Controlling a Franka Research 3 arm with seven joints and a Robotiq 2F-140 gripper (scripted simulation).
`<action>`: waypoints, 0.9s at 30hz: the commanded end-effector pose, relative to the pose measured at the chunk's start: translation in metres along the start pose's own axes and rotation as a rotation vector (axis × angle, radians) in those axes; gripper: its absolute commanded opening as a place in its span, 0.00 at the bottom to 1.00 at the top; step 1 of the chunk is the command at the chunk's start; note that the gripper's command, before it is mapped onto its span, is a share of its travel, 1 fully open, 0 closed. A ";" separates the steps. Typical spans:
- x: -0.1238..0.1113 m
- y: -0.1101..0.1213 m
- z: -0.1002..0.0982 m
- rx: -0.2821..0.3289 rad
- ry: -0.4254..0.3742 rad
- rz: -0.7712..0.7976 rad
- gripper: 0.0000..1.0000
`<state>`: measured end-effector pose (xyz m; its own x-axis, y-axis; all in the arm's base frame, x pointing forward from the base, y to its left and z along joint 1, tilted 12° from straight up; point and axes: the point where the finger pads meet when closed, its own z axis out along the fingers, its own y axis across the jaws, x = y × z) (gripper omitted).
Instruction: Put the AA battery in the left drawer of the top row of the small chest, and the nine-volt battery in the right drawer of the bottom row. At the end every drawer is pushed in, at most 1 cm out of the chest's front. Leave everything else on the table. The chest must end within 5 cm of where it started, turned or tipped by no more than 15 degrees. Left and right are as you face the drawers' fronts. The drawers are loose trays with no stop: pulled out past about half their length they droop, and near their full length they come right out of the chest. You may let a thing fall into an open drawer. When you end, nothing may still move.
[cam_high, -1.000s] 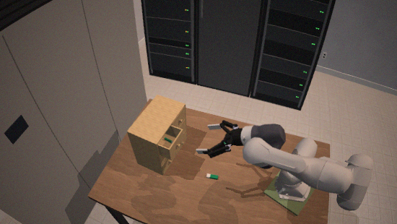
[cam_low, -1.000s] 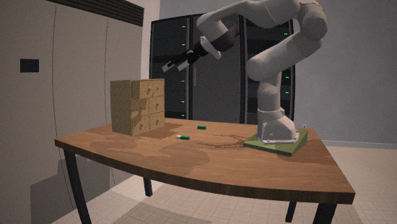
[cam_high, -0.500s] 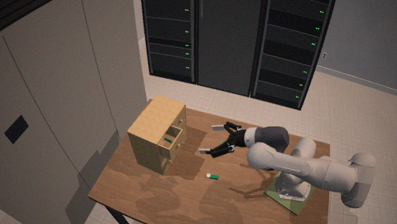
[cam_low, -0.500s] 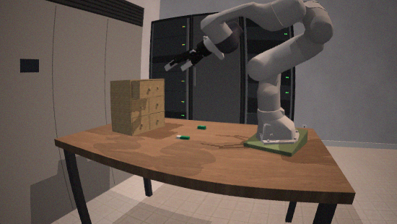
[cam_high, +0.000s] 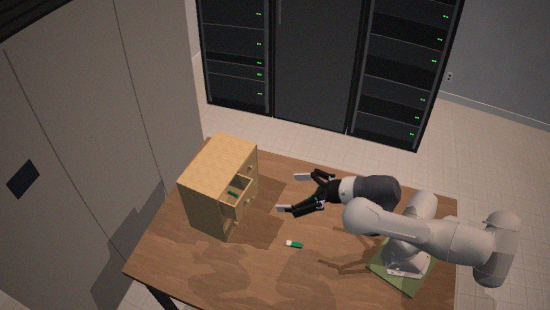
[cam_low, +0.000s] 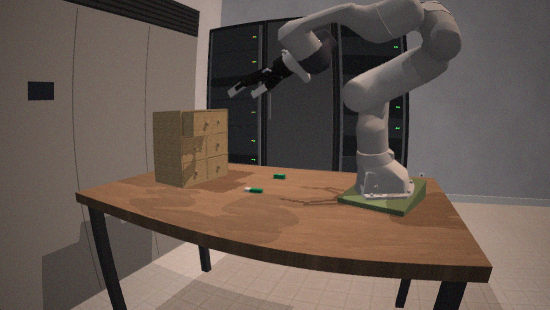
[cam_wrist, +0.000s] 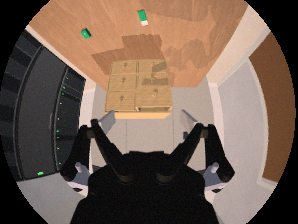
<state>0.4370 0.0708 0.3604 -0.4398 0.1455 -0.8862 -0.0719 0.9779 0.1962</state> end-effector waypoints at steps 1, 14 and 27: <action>-0.001 0.004 0.002 -0.009 0.006 0.010 1.00; -0.008 0.021 0.008 -0.048 0.026 0.003 1.00; -0.014 0.036 0.013 -0.081 0.046 -0.005 1.00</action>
<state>0.4509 0.1013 0.3737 -0.4721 0.1322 -0.8716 -0.1359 0.9660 0.2201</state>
